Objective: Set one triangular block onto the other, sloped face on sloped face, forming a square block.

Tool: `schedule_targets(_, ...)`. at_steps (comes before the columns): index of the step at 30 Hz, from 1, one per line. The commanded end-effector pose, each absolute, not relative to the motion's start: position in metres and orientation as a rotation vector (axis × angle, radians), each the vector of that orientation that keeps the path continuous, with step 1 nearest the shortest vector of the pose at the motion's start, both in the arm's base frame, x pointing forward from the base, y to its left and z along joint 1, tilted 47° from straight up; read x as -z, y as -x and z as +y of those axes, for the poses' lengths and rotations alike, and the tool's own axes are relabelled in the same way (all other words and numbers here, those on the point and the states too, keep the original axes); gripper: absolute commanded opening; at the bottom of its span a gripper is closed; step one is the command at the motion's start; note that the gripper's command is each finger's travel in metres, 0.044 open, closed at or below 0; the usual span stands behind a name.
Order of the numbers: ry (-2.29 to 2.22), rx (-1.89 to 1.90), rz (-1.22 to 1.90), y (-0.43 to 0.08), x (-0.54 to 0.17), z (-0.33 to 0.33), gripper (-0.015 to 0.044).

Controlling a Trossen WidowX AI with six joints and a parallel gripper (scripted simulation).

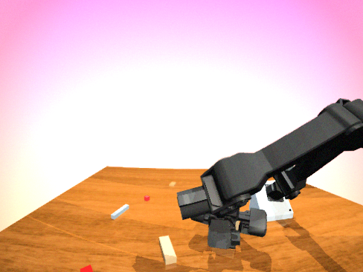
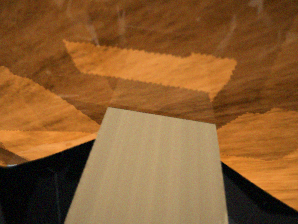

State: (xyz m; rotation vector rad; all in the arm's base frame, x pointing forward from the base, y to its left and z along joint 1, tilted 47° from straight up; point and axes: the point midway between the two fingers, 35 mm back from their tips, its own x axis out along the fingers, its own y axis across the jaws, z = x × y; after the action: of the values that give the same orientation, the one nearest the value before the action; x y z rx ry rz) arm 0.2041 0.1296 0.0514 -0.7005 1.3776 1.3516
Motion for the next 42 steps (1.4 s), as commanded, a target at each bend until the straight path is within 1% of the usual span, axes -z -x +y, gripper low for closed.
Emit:
schedule_targets(1, 0.696, -1.352, 1.377, -0.204, -0.051, 0.130, 0.0269)
schedule_targets(2, 0.696, -1.352, 1.377, -0.204, -0.051, 0.130, 0.0262)
schedule_targets(12, 0.695, -1.352, 1.374, -0.204, -0.053, 0.127, 0.0000)
schedule_targets(42, 0.126, -1.404, 0.755, -0.190, -0.041, 0.076, 0.0000)
